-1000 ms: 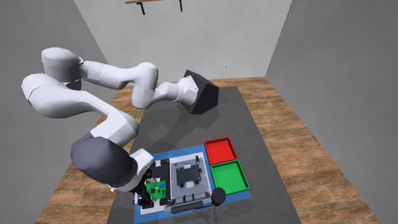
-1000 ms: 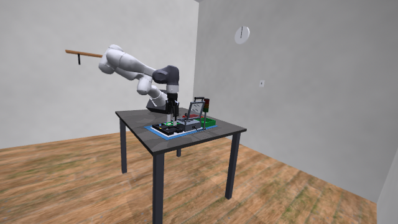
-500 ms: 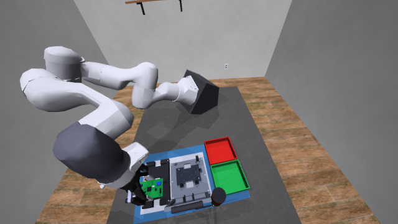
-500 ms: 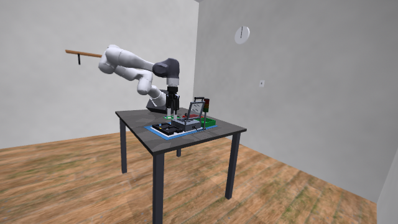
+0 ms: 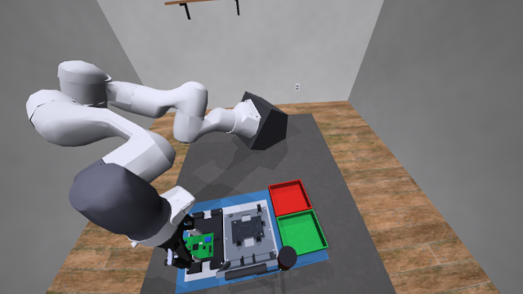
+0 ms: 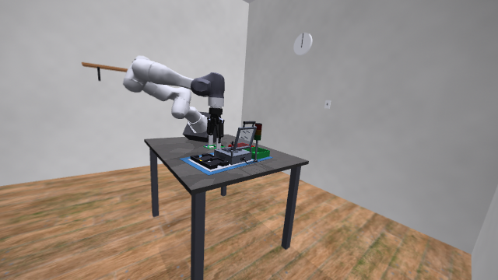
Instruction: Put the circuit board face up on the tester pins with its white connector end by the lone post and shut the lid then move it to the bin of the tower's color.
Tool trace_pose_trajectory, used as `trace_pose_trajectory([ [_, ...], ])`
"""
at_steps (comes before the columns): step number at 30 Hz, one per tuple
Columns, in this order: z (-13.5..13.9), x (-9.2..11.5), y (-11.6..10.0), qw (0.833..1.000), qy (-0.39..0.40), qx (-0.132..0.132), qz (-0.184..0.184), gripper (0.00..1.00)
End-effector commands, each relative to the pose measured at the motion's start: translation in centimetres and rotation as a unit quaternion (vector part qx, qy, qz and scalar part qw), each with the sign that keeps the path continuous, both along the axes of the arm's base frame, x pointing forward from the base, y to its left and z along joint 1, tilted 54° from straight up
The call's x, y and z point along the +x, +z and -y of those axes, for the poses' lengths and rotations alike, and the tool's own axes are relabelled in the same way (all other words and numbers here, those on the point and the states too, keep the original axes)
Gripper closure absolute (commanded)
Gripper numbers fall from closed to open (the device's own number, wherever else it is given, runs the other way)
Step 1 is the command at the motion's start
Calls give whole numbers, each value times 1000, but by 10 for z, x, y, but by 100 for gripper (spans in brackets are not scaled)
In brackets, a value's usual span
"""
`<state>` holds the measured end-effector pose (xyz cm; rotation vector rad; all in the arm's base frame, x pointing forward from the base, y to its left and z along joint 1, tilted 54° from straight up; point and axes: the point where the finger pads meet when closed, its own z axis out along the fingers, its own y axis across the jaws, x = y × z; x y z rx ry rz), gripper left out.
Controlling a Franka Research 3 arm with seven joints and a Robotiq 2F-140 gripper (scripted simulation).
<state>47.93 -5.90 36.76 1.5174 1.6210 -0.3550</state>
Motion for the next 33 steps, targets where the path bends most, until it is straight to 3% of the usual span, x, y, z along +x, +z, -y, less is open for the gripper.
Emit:
trace_pose_trajectory([
  [1,-1,-1,1,1000,1,0,-2,54],
  [18,-1,-1,1,1000,-6,4,7,54],
  [33,-1,-1,1,997,-49,33,59,54],
])
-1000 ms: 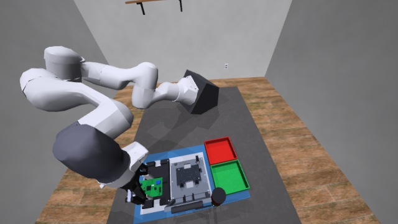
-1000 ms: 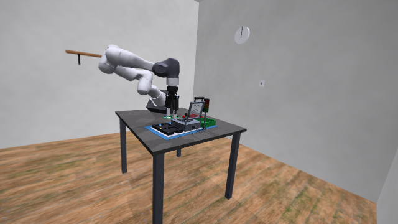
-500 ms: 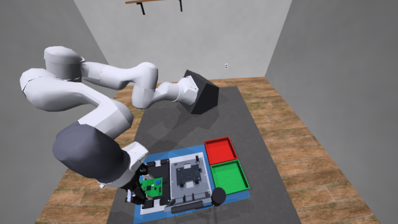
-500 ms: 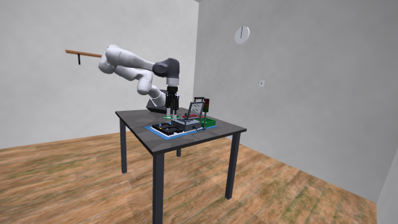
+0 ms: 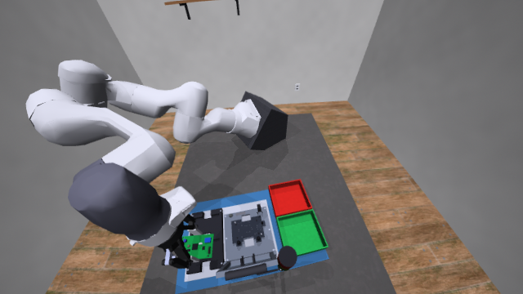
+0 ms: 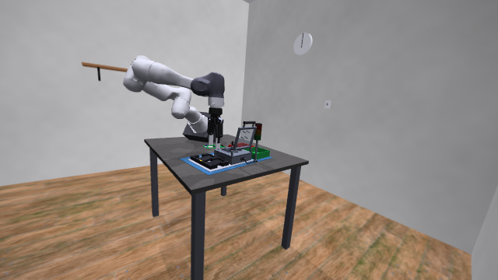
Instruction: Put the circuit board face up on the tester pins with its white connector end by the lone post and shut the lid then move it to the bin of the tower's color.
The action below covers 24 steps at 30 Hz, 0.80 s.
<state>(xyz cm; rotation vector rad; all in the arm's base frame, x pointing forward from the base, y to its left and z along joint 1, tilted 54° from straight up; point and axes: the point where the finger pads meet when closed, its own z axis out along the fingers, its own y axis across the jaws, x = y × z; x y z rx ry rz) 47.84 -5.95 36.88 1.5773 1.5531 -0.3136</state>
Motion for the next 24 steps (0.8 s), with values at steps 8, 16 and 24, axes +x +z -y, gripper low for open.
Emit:
trace_pose_trajectory([
  [8,-1,0,0,992,-75,51,92,54],
  [16,-1,0,0,981,-112,76,137,54],
  [24,-1,0,0,966,-151,102,185,54],
])
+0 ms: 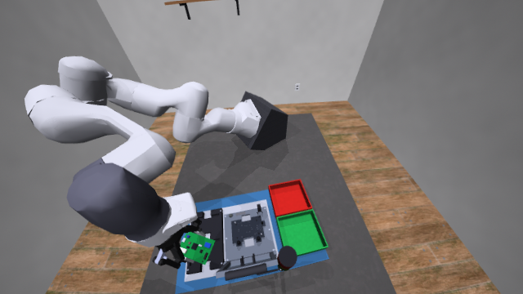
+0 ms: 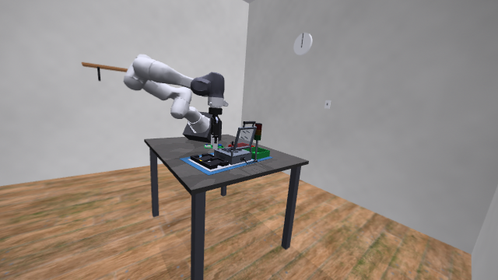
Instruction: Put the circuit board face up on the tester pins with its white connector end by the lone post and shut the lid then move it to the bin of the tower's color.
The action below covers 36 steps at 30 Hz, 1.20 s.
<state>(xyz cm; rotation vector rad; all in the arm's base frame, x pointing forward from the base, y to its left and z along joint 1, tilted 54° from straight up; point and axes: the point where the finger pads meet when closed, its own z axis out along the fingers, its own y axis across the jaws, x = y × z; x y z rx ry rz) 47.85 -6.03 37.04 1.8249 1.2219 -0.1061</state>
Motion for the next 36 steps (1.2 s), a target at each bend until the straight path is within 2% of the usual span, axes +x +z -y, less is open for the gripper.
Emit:
trace_pose_trajectory([
  [1,-2,0,-2,996,-48,35,59,54],
  [5,-2,0,-2,995,-58,41,72,54],
  [7,-2,0,-2,991,-76,53,94,54],
  [20,-2,0,-2,971,-140,96,171,54],
  [22,-2,0,-2,971,-140,96,171,54],
  [24,-2,0,-2,963,-157,107,193,54],
  [36,-2,0,-2,930,-214,145,262,54],
])
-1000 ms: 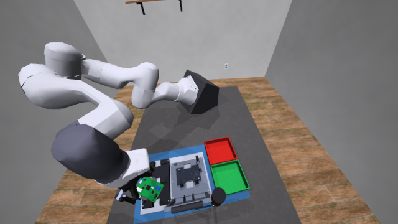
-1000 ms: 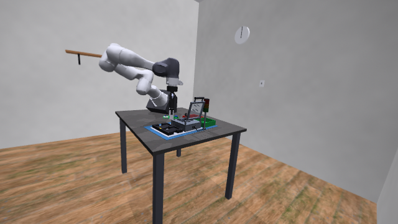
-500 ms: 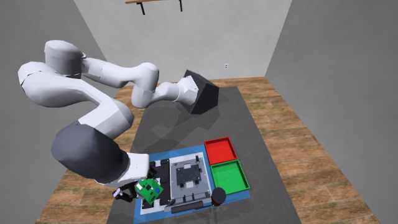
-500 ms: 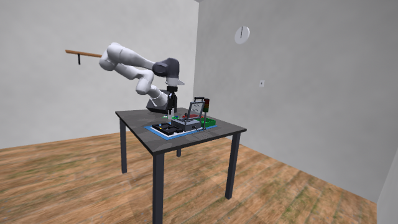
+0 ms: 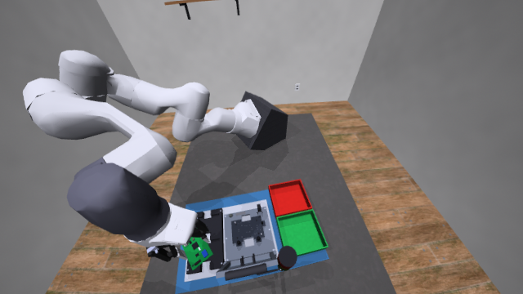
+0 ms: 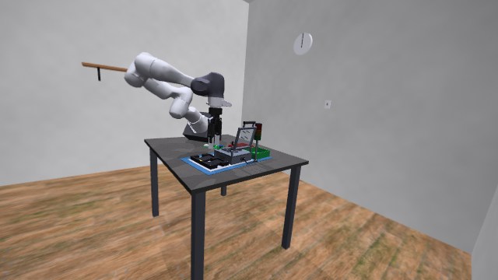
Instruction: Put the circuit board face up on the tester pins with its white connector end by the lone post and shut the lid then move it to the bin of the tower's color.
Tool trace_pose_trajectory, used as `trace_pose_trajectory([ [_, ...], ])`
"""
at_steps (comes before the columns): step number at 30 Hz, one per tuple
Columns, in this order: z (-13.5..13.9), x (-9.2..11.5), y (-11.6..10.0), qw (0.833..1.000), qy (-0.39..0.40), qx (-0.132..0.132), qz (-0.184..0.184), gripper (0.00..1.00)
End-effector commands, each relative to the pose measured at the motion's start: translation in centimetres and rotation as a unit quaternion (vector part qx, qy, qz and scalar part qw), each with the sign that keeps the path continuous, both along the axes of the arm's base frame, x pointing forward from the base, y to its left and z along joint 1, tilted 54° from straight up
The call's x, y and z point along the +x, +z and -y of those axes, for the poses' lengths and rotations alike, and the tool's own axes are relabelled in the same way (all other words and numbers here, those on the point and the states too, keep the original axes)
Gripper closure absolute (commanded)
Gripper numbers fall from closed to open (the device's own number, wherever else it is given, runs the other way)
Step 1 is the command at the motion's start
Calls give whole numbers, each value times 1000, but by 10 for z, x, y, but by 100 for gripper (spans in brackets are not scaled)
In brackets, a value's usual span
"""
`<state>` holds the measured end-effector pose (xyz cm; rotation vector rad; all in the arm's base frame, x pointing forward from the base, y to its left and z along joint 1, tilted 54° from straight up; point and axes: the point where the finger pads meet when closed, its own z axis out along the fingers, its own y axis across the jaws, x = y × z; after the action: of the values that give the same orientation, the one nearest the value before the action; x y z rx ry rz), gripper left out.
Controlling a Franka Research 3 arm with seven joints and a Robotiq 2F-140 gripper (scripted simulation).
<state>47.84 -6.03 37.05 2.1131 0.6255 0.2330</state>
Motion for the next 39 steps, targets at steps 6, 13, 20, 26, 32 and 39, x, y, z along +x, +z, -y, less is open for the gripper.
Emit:
trace_pose_trajectory([
  [6,-2,0,-2,992,-71,50,88,54],
  [13,-2,0,-2,983,-106,73,130,54],
  [20,-2,0,-2,974,-130,89,160,54],
  [26,-2,0,-2,957,-167,114,205,54],
  [32,-2,0,-2,941,-196,133,240,54],
  [39,-2,0,-2,920,-227,154,278,54],
])
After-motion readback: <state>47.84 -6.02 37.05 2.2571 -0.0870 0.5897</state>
